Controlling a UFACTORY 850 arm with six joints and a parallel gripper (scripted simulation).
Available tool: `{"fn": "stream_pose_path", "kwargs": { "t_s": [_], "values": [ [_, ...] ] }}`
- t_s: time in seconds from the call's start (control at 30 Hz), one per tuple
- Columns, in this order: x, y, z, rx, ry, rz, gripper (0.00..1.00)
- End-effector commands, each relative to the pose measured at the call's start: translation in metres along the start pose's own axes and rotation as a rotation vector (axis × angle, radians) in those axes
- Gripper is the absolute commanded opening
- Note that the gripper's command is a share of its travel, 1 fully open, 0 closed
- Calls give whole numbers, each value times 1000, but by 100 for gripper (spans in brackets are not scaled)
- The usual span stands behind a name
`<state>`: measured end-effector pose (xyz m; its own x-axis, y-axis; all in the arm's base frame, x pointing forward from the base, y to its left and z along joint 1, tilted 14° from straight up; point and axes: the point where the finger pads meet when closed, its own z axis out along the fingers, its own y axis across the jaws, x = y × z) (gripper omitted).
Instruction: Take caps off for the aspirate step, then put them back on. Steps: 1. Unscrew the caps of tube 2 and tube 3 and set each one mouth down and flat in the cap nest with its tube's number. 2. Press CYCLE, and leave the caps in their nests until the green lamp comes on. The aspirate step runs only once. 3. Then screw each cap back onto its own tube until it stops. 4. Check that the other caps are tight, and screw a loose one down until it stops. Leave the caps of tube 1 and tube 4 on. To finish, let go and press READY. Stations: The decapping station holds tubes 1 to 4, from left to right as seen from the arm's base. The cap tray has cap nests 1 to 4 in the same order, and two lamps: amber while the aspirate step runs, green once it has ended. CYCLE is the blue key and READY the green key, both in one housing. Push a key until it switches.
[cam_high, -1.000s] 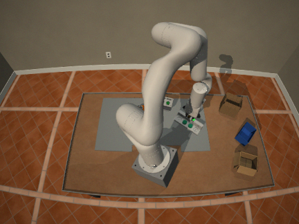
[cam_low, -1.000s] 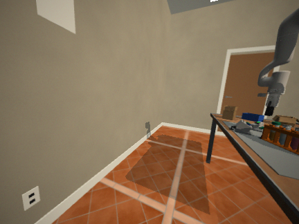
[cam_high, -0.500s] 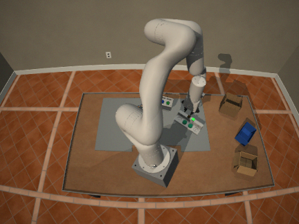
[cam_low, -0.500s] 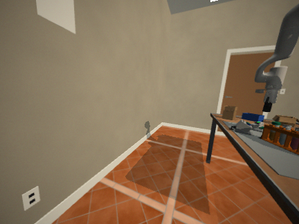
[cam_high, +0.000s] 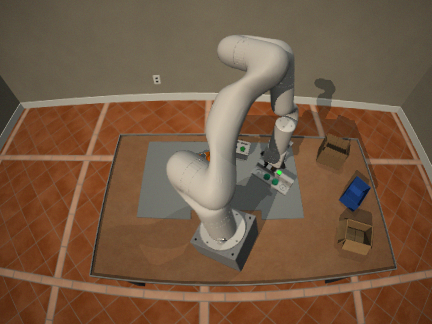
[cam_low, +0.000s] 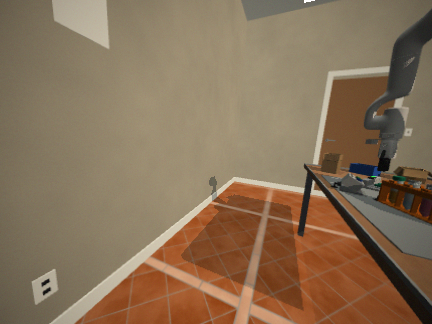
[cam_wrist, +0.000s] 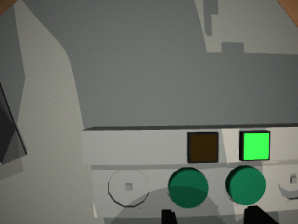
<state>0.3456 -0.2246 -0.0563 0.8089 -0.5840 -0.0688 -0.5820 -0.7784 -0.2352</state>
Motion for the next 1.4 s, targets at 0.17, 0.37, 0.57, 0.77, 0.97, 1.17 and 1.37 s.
{"fn": "stream_pose_path", "kwargs": {
  "t_s": [0.17, 0.37, 0.57, 0.77, 0.97, 1.17, 1.37],
  "values": [
    [3, 0, 41, 3, 20, -2, 46],
    [4, 0, 71, 3, 20, -2, 46],
    [4, 0, 76, 3, 20, -2, 46],
    [4, 0, 76, 3, 20, -2, 46],
    [4, 0, 79, 3, 20, -2, 46],
    [4, 0, 81, 3, 20, -2, 46],
    [4, 0, 84, 3, 20, -2, 46]
  ]
}}
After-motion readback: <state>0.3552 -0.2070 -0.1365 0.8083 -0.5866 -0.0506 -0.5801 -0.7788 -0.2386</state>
